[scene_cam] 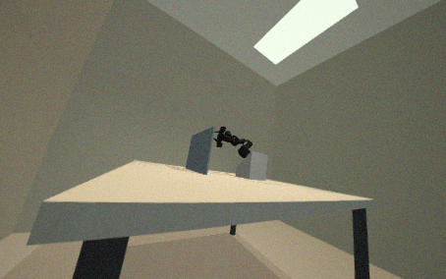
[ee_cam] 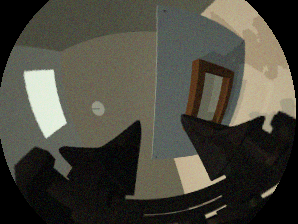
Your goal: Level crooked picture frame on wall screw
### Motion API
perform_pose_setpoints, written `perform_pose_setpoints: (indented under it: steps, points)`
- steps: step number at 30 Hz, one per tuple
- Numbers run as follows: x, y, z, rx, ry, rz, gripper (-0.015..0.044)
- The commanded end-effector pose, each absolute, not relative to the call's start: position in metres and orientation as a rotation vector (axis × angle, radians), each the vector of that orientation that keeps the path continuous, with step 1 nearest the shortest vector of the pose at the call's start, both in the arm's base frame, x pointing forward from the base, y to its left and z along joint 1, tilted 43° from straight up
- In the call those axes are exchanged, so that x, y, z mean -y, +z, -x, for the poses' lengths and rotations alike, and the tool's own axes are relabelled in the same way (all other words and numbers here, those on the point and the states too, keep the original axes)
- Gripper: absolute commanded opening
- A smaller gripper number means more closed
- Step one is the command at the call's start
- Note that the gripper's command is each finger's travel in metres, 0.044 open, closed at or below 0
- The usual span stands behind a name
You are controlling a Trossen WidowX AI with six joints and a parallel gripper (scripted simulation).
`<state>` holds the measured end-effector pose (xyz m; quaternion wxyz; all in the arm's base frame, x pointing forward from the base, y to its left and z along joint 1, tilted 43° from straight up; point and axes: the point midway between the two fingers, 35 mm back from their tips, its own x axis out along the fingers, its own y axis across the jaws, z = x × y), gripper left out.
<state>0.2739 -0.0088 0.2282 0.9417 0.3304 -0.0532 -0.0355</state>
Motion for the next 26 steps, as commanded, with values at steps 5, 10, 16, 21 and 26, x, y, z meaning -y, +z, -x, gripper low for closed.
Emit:
perform_pose_setpoints:
  steps: [5, 10, 16, 21, 26]
  points:
    - [-0.0073, 0.2466, -0.234, 0.112, -0.074, -0.662, 0.026]
    - [-0.0073, 0.2464, -0.235, 0.112, -0.073, -0.663, 0.026]
    - [-0.0073, 0.2466, -0.234, 0.112, -0.074, -0.662, 0.026]
    - [-0.0073, 0.2466, -0.234, 0.112, -0.074, -0.662, 0.026]
    - [-0.0073, 0.2466, -0.234, 0.112, -0.074, -0.662, 0.026]
